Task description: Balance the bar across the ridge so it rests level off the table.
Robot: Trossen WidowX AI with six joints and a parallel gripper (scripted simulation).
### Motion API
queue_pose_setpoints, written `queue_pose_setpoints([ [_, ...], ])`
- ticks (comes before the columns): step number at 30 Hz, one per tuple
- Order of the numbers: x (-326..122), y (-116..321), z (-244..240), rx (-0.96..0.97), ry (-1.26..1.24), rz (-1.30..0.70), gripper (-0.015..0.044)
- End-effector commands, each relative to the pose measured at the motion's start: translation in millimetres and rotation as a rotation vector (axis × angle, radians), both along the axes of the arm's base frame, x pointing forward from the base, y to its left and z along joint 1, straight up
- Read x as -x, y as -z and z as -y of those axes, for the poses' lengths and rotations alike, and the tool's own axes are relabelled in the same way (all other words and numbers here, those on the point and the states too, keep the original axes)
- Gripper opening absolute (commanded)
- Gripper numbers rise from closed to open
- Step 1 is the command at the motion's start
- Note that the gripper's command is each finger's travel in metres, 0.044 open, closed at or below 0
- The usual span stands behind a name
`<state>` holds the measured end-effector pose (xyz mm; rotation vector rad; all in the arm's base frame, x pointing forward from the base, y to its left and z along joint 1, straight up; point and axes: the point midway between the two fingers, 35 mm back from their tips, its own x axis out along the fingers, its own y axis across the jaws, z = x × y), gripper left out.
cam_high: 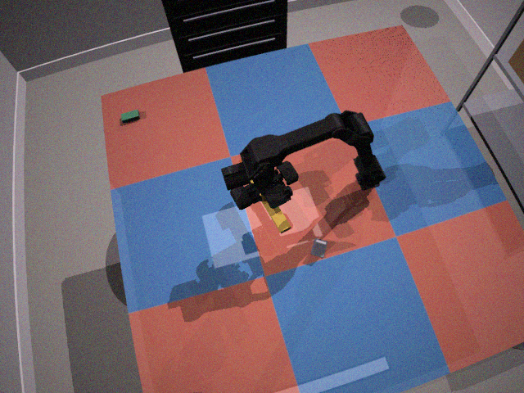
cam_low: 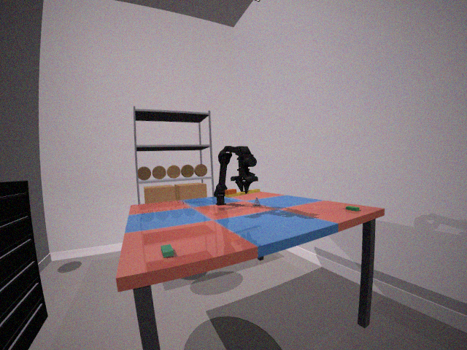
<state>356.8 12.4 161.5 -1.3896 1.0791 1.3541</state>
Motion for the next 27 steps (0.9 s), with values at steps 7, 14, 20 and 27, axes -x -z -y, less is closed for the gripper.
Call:
queue_pose_setpoints([
  [7, 12.2, -3.4, -40.1, -0.011, 0.134, 0.007, 0.0000],
  [14, 22.6, -3.5, -66.1, -0.016, 0.228, 0.006, 0.0000],
  [20, 32.9, -3.5, -87.3, -0.020, 0.310, 0.005, 0.0000],
  [27, 46.5, -3.4, -111.4, -0.024, 0.408, 0.003, 0.0000],
])
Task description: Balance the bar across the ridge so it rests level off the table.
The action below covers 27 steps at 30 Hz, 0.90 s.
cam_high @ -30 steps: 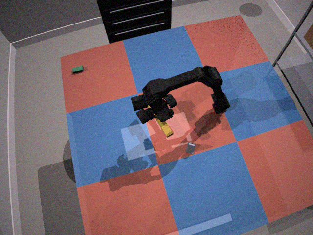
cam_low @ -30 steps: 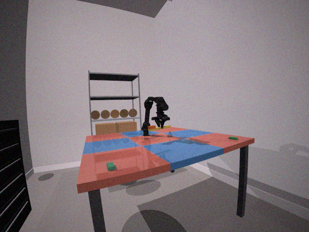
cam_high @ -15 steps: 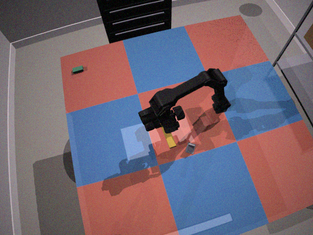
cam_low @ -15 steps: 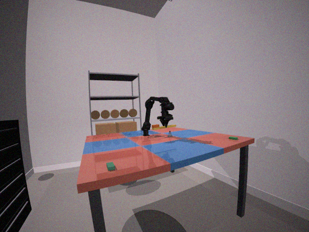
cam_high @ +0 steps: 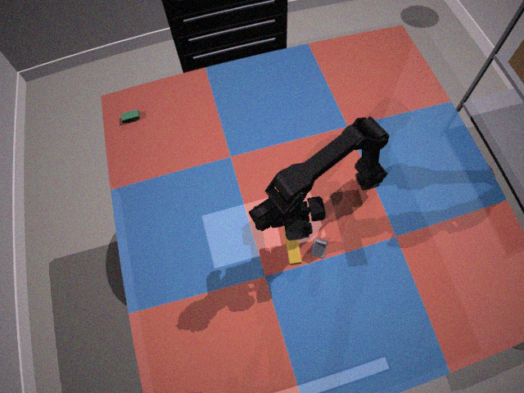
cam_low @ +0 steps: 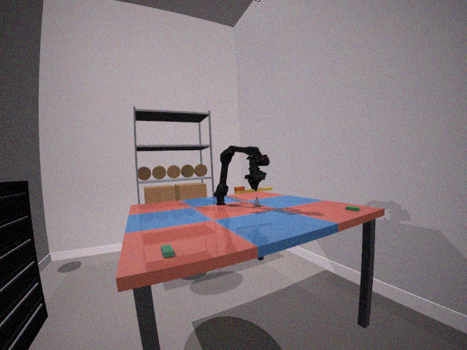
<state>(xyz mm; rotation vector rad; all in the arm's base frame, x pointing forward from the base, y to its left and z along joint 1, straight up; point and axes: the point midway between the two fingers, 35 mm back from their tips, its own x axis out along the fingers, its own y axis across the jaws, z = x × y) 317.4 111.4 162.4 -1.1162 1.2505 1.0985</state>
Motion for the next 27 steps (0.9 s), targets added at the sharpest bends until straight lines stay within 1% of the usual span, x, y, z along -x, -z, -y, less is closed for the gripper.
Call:
queue_pose_setpoints([
  [1, 9.2, -2.4, -15.8, -0.009, 0.062, 0.007, 0.0000],
  [27, 68.9, -1.1, -90.8, -0.024, 0.455, -0.003, 0.0000],
])
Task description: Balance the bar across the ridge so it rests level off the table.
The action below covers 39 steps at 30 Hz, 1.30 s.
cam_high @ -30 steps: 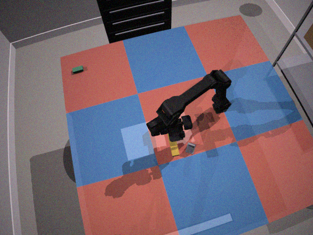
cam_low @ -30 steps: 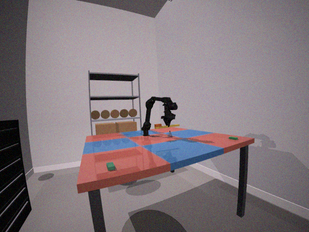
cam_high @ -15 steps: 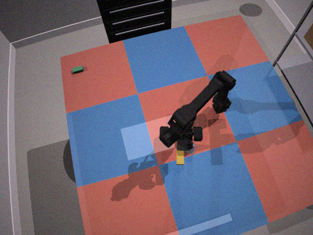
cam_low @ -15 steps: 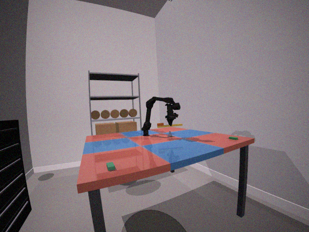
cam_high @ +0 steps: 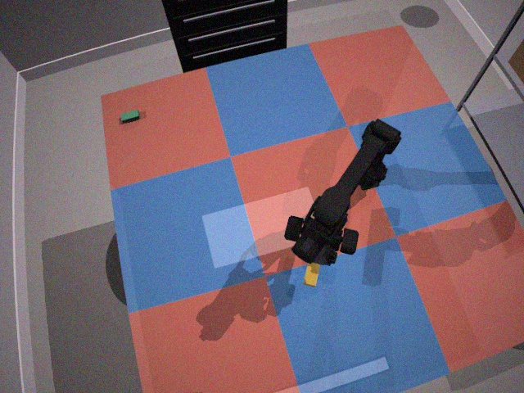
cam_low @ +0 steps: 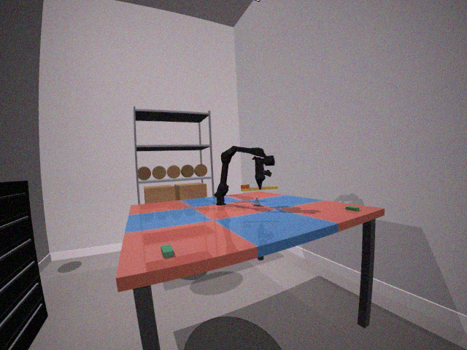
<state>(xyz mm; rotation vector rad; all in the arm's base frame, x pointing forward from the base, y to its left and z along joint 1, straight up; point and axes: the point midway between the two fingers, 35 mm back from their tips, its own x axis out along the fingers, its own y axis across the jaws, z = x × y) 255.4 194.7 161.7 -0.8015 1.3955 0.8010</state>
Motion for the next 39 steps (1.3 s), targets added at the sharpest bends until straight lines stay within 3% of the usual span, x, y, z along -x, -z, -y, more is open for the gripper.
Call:
queue_pose_setpoints([
  [1, 6.8, -1.6, -7.6, -0.010, 0.050, 0.004, 0.0000],
  [39, 3.5, 41.6, -6.8, -0.010, 0.052, 0.004, 0.0000],
])
